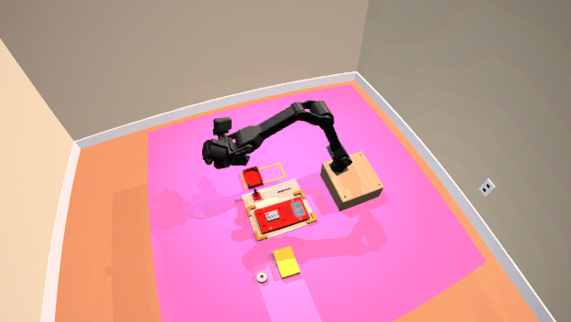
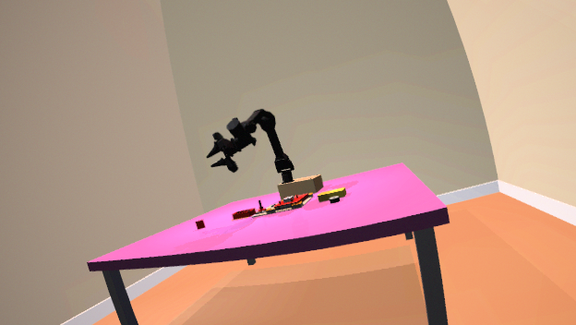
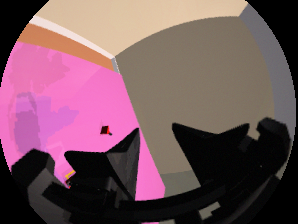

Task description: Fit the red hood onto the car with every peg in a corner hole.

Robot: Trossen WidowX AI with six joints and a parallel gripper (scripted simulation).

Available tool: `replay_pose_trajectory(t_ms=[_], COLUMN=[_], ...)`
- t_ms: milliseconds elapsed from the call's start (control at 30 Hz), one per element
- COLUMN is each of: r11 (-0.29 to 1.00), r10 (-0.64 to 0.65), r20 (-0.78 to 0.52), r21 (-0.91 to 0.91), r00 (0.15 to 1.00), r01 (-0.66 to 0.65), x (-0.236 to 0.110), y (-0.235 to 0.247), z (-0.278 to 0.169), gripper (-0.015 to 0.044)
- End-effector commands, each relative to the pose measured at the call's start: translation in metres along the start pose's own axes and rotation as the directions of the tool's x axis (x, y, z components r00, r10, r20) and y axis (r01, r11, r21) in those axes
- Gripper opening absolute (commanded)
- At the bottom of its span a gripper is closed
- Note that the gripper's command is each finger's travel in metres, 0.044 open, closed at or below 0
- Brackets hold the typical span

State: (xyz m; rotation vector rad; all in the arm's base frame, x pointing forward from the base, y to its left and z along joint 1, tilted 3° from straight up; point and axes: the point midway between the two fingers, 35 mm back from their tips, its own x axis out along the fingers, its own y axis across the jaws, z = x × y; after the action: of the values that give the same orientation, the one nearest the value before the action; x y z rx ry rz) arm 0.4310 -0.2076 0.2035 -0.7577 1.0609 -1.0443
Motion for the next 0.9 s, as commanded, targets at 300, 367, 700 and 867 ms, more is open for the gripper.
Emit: replay_pose_trajectory(t_ms=[300,367,700,867], r11=[0.835,0.754,0.315,0.247], r10=[0.408,0.499,0.853,0.906], r20=[-0.110,-0.148,-0.300,-0.309], r21=[0.446,0.560,0.948,0.941], r00=[0.906,0.854,0.427,0.290], r01=[-0.321,-0.343,0.037,0.232], x=[0.037,0.040,0.023,0.012], y=[0.060,0.073,0.119,0.124], z=[-0.045,-0.060,-0.130,-0.144], gripper=[0.0440,0.0440,0.0440,0.0440])
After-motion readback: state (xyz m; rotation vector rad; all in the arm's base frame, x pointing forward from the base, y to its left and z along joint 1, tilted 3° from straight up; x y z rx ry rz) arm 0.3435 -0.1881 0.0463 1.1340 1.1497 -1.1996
